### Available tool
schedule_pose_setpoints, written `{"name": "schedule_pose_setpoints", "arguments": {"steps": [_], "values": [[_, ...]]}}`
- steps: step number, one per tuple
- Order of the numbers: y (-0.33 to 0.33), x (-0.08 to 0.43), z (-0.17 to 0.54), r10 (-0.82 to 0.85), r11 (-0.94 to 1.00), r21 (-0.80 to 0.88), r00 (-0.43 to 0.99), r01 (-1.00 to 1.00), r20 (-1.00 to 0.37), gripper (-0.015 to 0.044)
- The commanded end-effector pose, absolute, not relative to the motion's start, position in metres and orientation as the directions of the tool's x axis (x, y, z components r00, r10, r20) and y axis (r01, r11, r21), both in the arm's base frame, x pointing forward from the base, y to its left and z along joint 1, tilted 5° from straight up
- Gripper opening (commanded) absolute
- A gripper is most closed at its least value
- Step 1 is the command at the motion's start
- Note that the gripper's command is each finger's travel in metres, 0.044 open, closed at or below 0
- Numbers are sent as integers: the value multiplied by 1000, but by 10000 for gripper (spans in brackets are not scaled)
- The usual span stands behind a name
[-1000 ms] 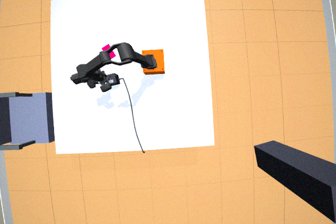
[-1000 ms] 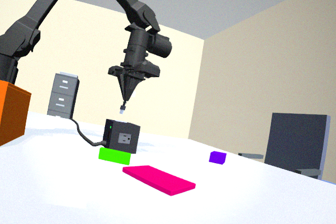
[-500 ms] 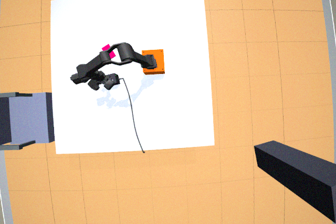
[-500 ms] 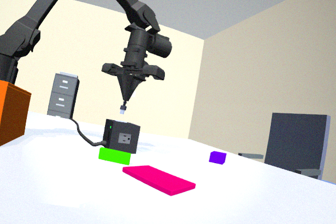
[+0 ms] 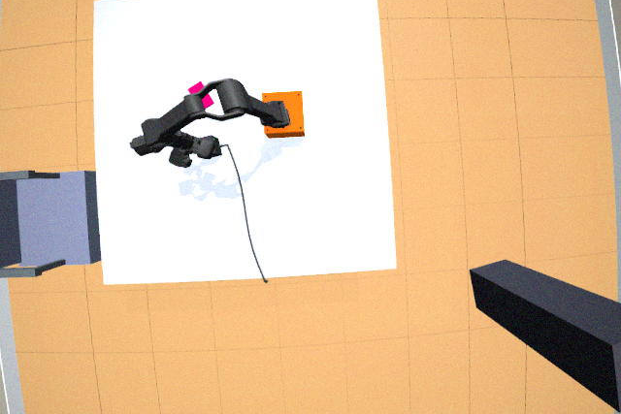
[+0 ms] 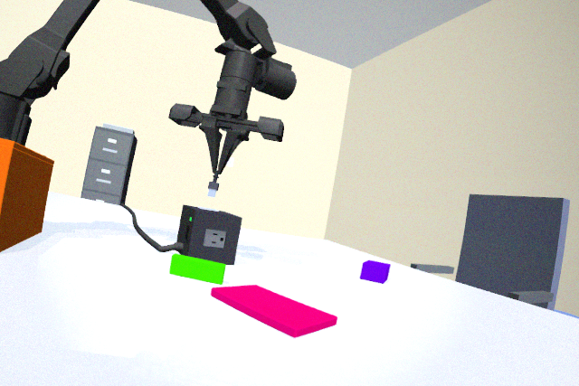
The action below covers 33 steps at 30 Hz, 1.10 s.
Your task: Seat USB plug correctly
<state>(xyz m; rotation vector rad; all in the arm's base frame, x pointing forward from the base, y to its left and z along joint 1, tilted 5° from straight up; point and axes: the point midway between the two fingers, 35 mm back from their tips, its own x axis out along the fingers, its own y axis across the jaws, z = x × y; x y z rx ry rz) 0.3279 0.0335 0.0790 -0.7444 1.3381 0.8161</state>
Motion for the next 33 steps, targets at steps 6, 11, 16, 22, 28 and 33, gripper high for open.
{"name": "schedule_pose_setpoints", "arguments": {"steps": [6,11,16,22,28,33], "values": [[33,327,78,79,317,-21,48,-948,-996,0],[33,327,78,79,191,-32,48,-981,-996,0],[33,327,78,79,61,-43,48,-997,-996,0],[33,327,78,79,-4,-49,48,-999,-996,0],[33,327,78,79,-4,-49,48,-999,-996,0],[34,328,79,80,1,-50,50,-999,-996,0]]}}
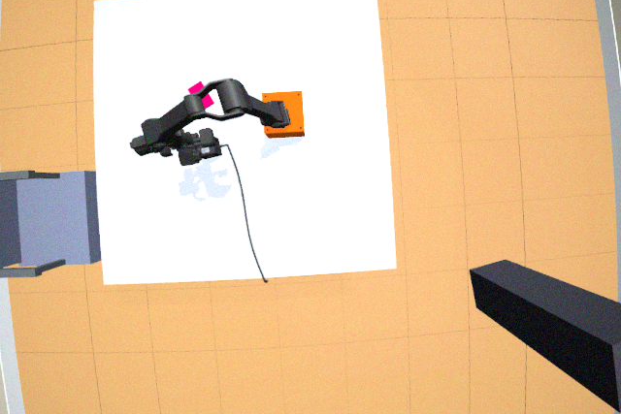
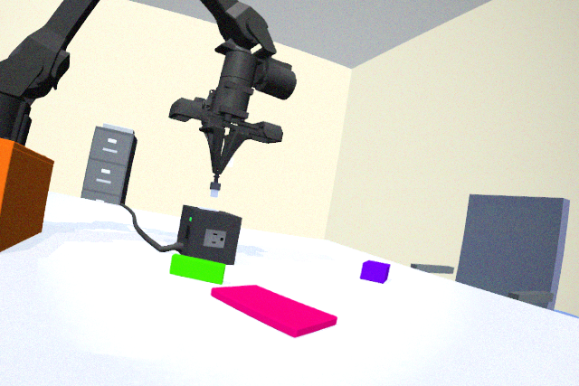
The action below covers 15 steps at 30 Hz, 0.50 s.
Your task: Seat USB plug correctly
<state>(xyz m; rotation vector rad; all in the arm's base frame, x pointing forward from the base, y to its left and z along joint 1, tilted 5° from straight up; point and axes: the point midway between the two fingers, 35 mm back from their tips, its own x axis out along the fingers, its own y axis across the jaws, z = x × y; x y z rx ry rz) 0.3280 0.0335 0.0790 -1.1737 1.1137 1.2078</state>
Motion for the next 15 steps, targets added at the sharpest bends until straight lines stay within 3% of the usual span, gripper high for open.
{"name": "schedule_pose_setpoints", "arguments": {"steps": [1,15], "values": [[34,328,79,81,2,-51,51,-999,-995,0],[35,328,77,92,1,-51,51,-999,-994,0]]}}
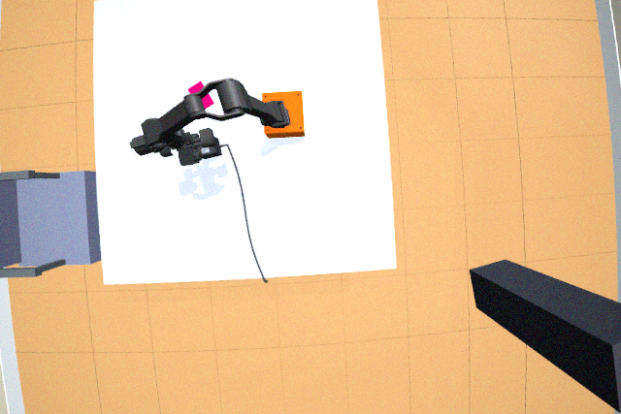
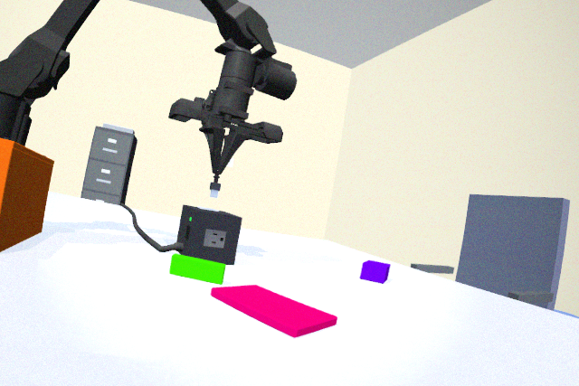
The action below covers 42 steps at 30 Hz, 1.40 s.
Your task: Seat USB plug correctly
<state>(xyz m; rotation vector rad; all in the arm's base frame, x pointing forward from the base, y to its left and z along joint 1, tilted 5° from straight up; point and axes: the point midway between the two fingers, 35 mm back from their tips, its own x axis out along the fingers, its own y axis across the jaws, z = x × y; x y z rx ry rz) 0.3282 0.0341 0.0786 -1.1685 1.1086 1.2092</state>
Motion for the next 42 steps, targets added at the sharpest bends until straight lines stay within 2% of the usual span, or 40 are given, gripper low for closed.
{"name": "schedule_pose_setpoints", "arguments": {"steps": [1,42], "values": [[35,328,77,93,1,-51,51,-999,-994,0],[38,328,73,126,-4,-51,50,-999,-991,0]]}}
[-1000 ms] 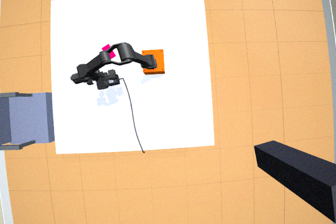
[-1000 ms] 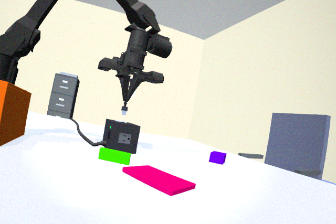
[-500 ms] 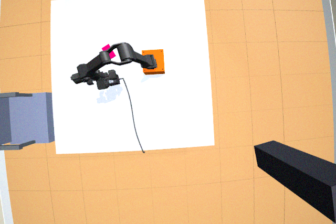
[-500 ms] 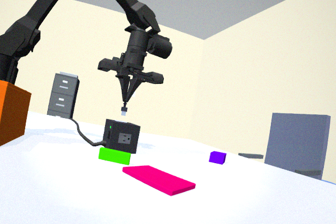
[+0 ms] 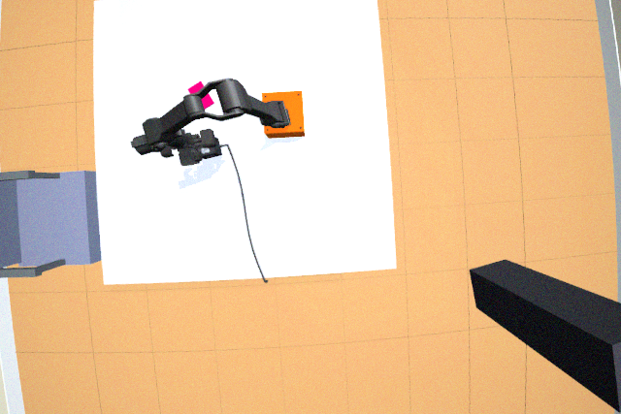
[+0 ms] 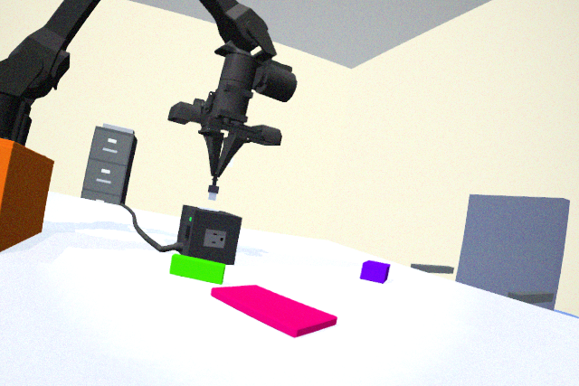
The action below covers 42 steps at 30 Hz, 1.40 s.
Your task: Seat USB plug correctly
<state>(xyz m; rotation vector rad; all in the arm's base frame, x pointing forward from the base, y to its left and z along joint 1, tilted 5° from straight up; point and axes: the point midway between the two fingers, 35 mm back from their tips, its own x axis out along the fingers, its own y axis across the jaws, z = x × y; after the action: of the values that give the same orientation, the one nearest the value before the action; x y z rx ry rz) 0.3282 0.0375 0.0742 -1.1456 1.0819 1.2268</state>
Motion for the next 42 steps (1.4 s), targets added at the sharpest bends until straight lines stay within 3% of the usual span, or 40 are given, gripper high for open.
{"name": "schedule_pose_setpoints", "arguments": {"steps": [1,42], "values": [[38,328,73,127,-4,-51,50,-999,-991,0],[42,328,68,160,-9,-50,48,-999,-986,0]]}}
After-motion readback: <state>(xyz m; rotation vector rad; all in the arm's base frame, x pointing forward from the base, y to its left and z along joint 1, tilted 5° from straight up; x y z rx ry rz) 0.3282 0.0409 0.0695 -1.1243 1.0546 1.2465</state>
